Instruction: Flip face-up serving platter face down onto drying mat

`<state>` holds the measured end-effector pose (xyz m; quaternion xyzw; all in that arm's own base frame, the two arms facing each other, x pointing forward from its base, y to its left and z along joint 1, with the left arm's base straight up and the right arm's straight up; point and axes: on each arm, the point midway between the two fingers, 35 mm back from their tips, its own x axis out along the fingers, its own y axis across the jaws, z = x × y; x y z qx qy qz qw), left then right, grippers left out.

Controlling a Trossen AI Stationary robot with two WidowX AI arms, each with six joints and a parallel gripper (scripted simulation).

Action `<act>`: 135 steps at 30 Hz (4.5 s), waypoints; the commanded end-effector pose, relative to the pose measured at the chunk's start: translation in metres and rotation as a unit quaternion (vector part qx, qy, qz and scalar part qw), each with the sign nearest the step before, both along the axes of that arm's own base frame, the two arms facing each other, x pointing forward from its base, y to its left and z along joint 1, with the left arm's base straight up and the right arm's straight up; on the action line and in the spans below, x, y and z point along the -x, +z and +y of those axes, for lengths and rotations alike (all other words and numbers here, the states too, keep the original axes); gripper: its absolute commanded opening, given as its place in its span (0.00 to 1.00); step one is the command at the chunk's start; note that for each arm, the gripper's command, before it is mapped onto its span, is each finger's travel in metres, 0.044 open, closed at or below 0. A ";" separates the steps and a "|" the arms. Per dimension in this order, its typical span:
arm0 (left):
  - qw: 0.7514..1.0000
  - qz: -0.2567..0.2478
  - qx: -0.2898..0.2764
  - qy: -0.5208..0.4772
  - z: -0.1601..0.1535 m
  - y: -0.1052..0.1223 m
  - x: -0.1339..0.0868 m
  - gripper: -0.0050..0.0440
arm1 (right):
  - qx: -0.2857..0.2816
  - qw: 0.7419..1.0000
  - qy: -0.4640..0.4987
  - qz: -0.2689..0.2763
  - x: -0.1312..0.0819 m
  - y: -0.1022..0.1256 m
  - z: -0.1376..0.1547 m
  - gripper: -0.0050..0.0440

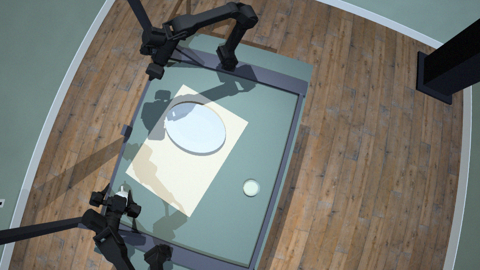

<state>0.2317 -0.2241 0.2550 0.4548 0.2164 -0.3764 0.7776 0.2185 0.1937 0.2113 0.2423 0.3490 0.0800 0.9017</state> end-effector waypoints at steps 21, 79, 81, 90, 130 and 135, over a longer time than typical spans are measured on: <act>0.990 -0.066 -0.124 -0.032 0.123 -0.088 0.001 0.43 | 0.124 0.983 -0.064 -0.119 -0.106 -0.006 -0.046 0.92; 0.964 -0.083 -0.247 -0.058 0.192 -0.213 0.020 0.43 | 0.258 0.938 -0.137 -0.185 -0.171 -0.004 -0.126 0.92; 0.964 -0.081 -0.248 -0.059 0.192 -0.222 0.018 0.43 | 0.258 0.938 -0.137 -0.185 -0.171 -0.004 -0.126 0.92; 0.963 -0.088 -0.247 -0.057 0.191 -0.219 0.010 0.43 | 0.258 0.938 -0.137 -0.185 -0.171 -0.004 -0.126 0.92; 0.963 -0.091 -0.247 -0.057 0.185 -0.220 -0.025 0.43 | 0.258 0.938 -0.137 -0.185 -0.171 -0.004 -0.126 0.92; 0.963 -0.098 -0.246 -0.055 0.182 -0.216 -0.038 0.43 | 0.258 0.938 -0.137 -0.185 -0.171 -0.004 -0.126 0.92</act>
